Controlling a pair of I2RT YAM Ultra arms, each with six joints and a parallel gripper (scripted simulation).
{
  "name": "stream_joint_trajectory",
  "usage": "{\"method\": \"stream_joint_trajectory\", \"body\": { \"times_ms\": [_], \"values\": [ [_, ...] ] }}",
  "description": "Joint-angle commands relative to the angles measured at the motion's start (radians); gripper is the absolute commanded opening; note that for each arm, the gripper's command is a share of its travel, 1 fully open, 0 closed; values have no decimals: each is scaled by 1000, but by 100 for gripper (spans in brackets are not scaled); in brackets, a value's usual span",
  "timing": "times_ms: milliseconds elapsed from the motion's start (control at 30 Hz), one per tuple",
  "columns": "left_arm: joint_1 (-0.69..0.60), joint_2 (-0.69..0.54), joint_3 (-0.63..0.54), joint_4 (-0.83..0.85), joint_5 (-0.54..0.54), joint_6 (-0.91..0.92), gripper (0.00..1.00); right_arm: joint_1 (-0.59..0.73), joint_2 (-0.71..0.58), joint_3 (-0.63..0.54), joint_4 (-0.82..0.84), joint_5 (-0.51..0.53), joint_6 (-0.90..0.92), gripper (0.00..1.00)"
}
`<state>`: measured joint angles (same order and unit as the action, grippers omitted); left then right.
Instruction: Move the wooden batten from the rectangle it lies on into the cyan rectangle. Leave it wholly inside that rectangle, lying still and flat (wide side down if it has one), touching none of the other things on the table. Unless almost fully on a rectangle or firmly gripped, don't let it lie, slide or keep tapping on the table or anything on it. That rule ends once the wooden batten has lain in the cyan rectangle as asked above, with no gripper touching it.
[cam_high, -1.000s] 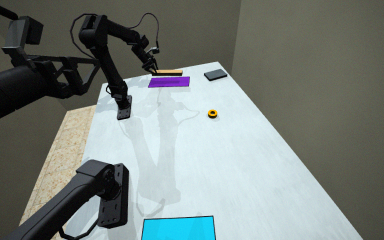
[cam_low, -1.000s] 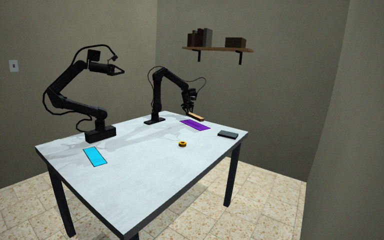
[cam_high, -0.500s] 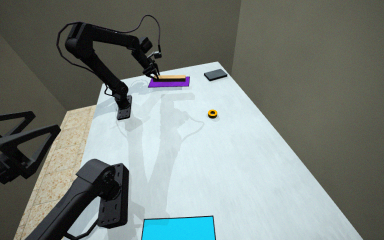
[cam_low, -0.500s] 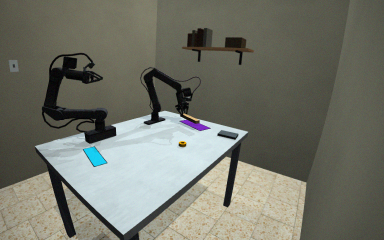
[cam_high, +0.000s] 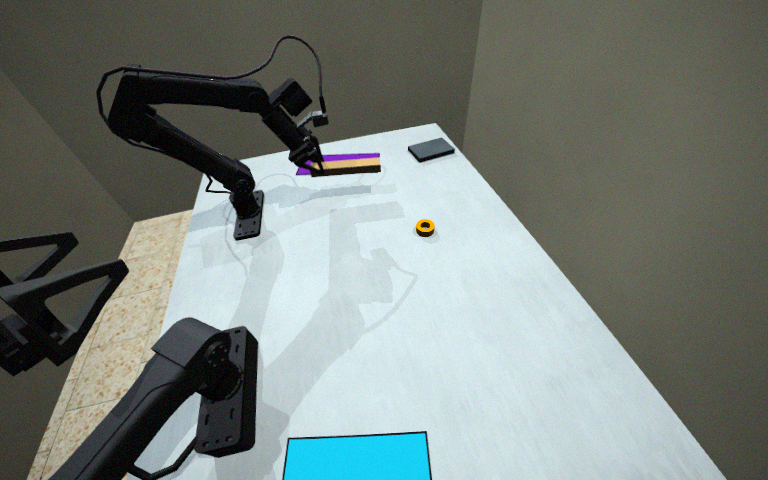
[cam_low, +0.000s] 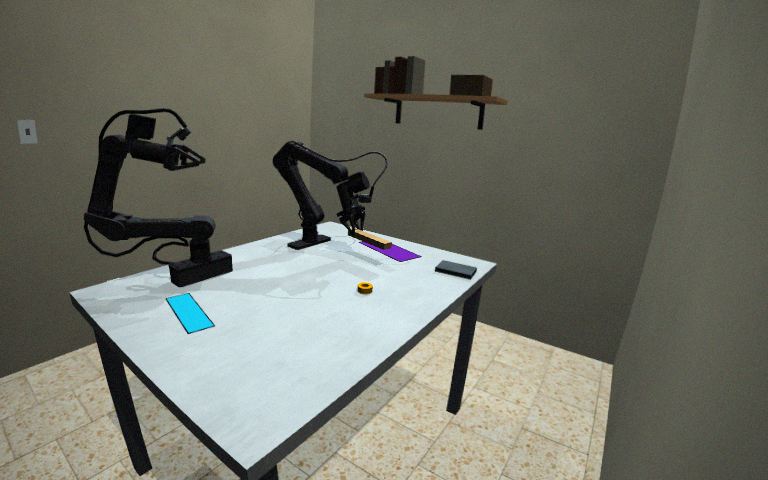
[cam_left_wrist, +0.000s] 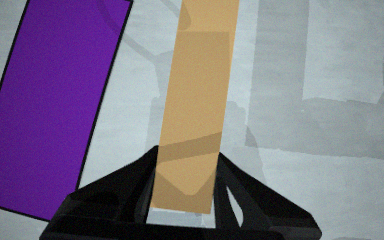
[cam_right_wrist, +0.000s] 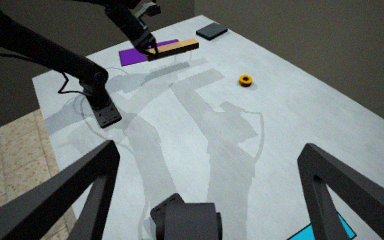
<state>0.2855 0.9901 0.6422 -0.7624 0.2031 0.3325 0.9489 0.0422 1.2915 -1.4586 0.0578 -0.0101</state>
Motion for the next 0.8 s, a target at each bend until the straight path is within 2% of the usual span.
{"method": "stream_joint_trajectory", "body": {
  "times_ms": [0, 67, 133, 200, 400, 633, 700, 767],
  "values": [
    [-108, -22, -4, 58, -101, -214, 35, -11, -6, 18, -2, -9, -7, 100],
    [-186, -17, 12, 67, -139, -285, 35, -11, -7, 18, -2, -9, -7, 100],
    [-186, -17, 12, 67, -139, -285, 35, -11, -7, 18, -2, -9, -7, 100],
    [-314, 6, 21, 75, -197, -367, 35, -11, -7, 18, -2, -9, -7, 100],
    [-581, 76, 66, 99, -302, -562, 35, -11, -7, 18, -2, -9, -7, 100],
    [-928, 218, 161, 90, -434, -741, 35, -11, -7, 18, -2, -9, -7, 100],
    [-928, 218, 161, 90, -434, -741, 35, -11, -7, 18, -2, -9, -7, 100],
    [-1033, 274, 199, 84, -479, -781, 35, -11, -8, 18, -2, -9, -7, 100]
  ]
}}
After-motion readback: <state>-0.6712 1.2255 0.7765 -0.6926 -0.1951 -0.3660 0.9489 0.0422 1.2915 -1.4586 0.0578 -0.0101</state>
